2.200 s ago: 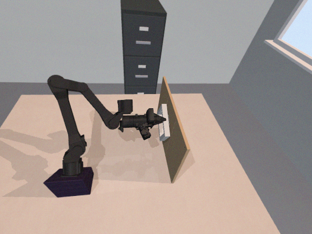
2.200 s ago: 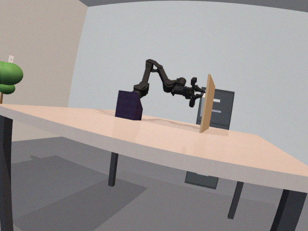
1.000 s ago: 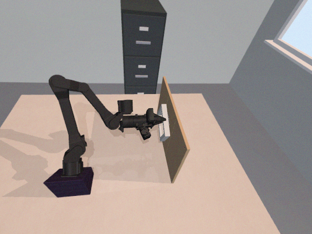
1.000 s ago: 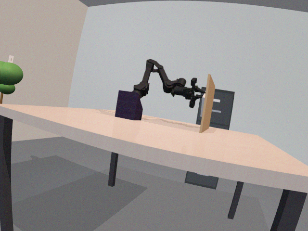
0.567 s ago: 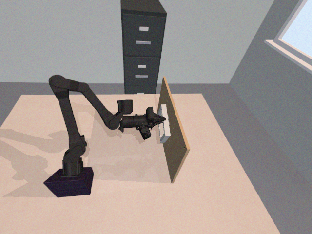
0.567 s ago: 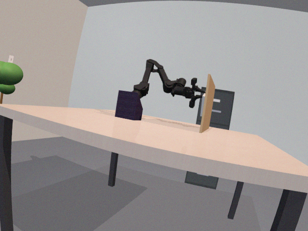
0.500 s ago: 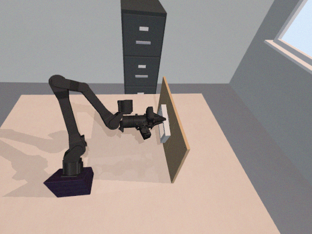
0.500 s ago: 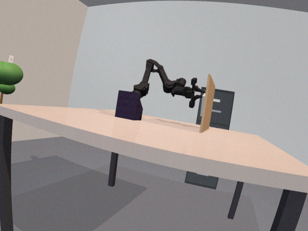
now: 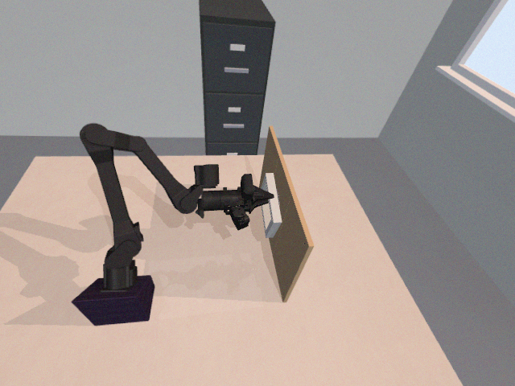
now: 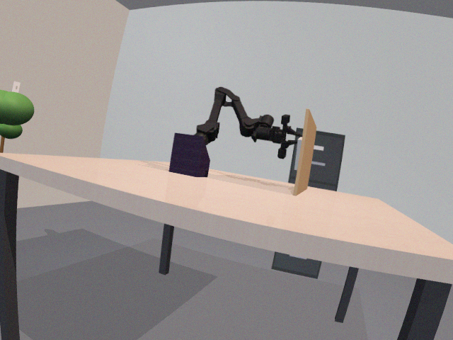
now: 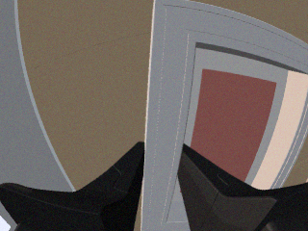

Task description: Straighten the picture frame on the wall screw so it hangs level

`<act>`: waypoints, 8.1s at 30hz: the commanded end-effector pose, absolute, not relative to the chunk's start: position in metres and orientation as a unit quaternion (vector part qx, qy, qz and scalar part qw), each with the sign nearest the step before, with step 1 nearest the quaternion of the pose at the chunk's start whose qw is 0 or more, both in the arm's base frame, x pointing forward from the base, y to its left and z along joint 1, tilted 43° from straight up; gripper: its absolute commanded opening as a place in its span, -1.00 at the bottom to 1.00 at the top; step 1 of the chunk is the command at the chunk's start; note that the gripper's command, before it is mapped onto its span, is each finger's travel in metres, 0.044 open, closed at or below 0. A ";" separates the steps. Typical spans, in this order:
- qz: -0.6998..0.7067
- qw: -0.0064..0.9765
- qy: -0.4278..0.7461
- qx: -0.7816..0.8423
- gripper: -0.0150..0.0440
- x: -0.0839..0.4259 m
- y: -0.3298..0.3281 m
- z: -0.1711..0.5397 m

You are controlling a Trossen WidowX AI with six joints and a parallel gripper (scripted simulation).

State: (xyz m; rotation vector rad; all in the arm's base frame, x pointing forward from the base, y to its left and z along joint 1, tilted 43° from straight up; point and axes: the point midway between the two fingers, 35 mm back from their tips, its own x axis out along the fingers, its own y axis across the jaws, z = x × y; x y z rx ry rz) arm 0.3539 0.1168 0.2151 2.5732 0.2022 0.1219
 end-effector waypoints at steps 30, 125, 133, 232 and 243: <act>0.052 0.361 0.072 0.928 -0.49 0.354 0.117 0.216; 0.031 0.155 0.048 0.986 0.39 0.179 0.057 0.225; 0.031 0.155 0.048 0.986 0.39 0.179 0.057 0.225; 0.041 0.233 0.078 0.969 0.39 0.279 0.106 0.215; 0.042 0.233 0.077 0.968 0.39 0.316 0.109 0.210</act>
